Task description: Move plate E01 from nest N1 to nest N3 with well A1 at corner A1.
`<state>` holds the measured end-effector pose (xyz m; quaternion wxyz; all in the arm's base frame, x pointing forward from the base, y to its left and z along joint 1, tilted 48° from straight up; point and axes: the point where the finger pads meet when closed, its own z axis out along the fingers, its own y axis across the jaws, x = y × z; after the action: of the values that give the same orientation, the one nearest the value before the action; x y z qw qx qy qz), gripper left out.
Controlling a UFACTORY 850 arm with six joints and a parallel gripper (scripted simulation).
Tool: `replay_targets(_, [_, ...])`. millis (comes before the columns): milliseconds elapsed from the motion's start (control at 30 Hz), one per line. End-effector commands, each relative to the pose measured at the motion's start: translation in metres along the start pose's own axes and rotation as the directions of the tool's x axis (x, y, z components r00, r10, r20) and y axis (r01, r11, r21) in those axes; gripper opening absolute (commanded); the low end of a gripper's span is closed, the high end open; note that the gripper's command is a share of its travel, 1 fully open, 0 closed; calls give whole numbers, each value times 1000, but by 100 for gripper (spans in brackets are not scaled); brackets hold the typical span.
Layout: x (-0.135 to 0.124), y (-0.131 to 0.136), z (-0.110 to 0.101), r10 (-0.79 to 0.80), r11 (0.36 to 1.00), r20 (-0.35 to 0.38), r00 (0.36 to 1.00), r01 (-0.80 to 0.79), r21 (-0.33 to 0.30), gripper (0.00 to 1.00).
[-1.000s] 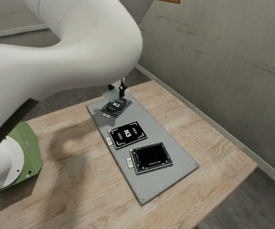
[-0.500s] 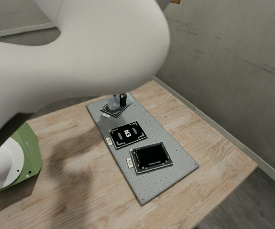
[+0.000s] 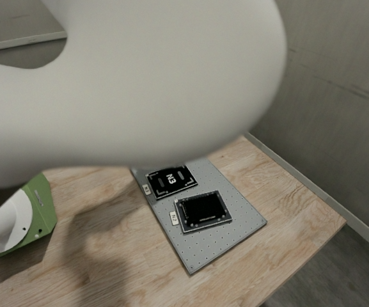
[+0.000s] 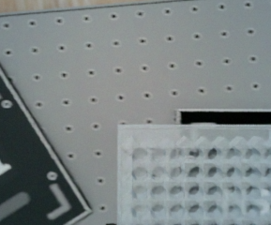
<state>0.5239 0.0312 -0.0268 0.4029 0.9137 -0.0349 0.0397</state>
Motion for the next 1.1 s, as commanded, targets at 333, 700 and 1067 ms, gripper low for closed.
replay_targets(333, [-6, 61, -1, 1, 1000, -4, 1000, -1, 3, 0])
replay_targets(700, [-6, 61, -1, 1, 1000, -4, 1000, -1, 3, 0])
replay_targets(1067, [-6, 61, -1, 1, 1000, -4, 1000, -1, 3, 0])
